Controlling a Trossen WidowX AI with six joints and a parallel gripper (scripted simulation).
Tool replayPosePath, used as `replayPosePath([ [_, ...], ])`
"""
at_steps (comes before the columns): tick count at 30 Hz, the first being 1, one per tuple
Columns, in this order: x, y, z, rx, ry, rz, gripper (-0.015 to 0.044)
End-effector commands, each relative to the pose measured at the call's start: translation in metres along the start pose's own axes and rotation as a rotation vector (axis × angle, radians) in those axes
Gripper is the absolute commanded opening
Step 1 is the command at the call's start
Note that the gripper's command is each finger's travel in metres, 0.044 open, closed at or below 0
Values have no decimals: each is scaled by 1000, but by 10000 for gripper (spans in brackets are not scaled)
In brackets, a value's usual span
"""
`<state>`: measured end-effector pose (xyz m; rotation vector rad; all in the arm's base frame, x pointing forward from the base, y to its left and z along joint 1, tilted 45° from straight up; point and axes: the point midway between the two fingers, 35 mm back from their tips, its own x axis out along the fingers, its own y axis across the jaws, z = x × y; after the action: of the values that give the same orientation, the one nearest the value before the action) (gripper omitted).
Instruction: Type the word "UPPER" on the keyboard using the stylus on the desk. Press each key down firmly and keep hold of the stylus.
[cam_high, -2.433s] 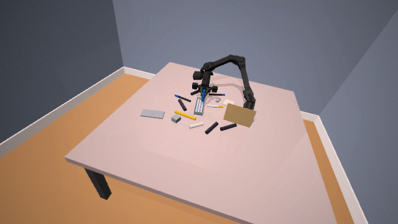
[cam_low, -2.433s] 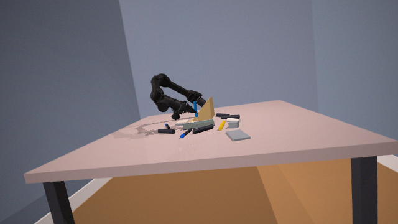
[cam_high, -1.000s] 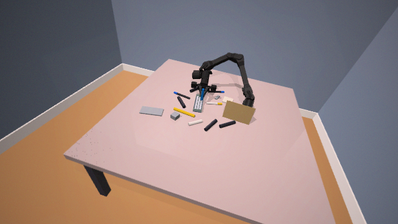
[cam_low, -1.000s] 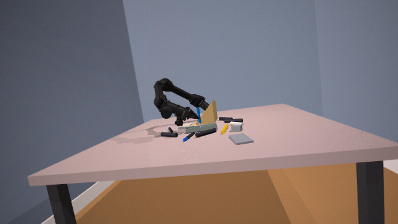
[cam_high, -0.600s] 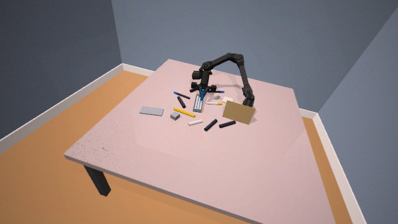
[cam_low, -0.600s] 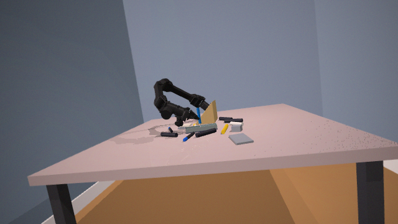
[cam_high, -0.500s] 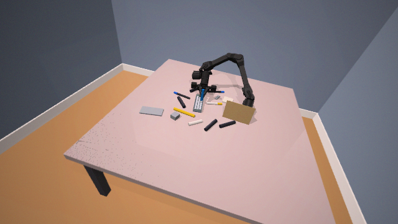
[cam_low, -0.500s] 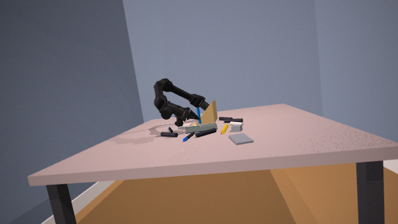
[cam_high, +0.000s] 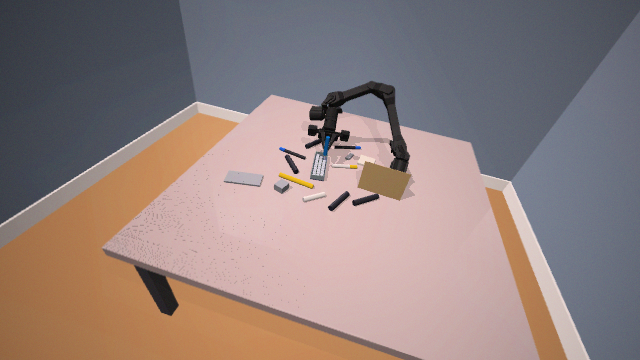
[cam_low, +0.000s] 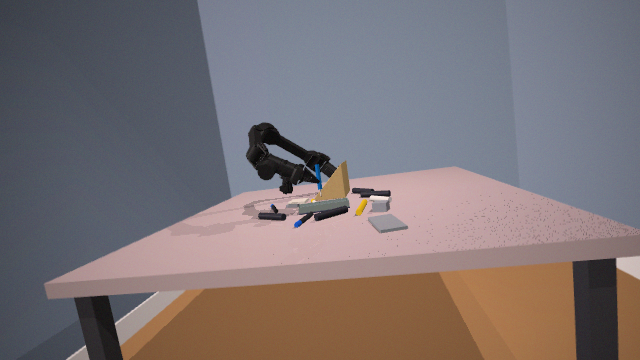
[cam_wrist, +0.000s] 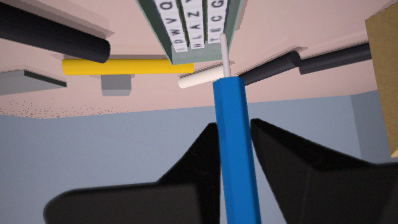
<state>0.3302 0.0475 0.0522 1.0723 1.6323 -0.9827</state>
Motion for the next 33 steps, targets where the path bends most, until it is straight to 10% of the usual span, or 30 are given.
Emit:
replayPosePath([
  [1,0,0,0,0,0,0,84],
  [9,-2,0,-3,4,4,2,0],
  [33,11,0,18,6,4,3,81],
])
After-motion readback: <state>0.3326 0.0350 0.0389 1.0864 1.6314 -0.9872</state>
